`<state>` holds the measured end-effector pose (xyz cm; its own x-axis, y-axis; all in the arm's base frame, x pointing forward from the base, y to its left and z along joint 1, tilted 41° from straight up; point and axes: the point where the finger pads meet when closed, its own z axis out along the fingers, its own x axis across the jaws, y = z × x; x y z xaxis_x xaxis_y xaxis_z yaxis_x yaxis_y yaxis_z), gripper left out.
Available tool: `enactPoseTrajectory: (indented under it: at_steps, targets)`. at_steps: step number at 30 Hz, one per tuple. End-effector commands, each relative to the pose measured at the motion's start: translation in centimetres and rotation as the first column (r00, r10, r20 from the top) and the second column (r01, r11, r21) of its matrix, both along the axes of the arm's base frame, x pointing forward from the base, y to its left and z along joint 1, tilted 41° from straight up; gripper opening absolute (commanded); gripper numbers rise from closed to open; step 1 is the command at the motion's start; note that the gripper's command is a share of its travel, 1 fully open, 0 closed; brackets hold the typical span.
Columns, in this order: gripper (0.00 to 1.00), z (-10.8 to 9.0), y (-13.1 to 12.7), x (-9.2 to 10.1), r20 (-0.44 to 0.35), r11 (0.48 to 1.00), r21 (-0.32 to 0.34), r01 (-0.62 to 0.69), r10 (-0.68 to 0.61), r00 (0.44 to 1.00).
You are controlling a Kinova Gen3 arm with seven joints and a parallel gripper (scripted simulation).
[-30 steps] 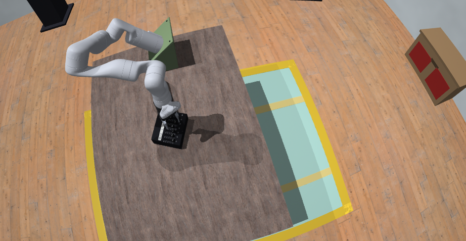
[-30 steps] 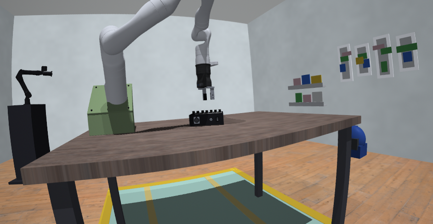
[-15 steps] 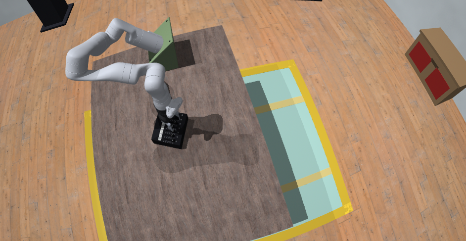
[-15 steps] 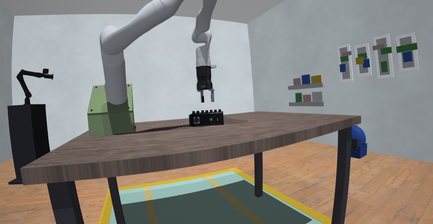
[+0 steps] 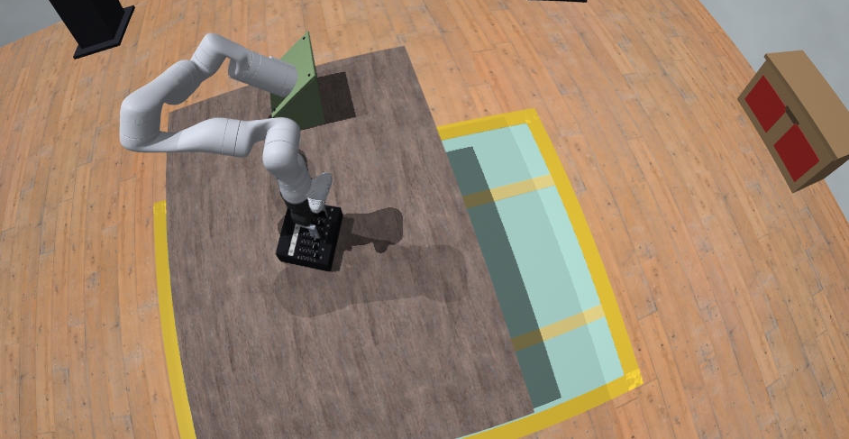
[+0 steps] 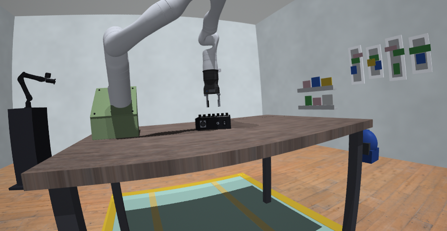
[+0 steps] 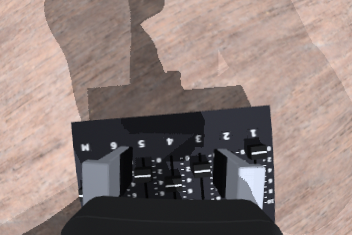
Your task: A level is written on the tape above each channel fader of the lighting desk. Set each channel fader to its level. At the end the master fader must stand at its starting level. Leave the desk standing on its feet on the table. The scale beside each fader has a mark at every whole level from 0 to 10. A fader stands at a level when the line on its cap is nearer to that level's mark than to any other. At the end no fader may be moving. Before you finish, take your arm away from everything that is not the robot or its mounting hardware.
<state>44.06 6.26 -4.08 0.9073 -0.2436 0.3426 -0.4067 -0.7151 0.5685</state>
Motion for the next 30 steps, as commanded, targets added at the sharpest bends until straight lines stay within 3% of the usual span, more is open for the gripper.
enactPoseTrajectory:
  at_steps: [1, 24, 25, 30]
  targets:
    - [1.0, -0.08, -0.07, -0.03, -0.017, 1.0, -0.001, -0.017, 0.017, 1.0]
    - [1.0, -0.3, -0.13, -0.14, -0.074, 0.996, -0.004, -0.086, 0.085, 0.994]
    - [0.0, -0.3, -0.13, -0.14, -0.074, 0.996, -0.004, -0.086, 0.085, 0.994]
    - [0.0, -0.3, -0.13, -0.14, -0.074, 0.996, -0.004, -0.086, 0.085, 0.994]
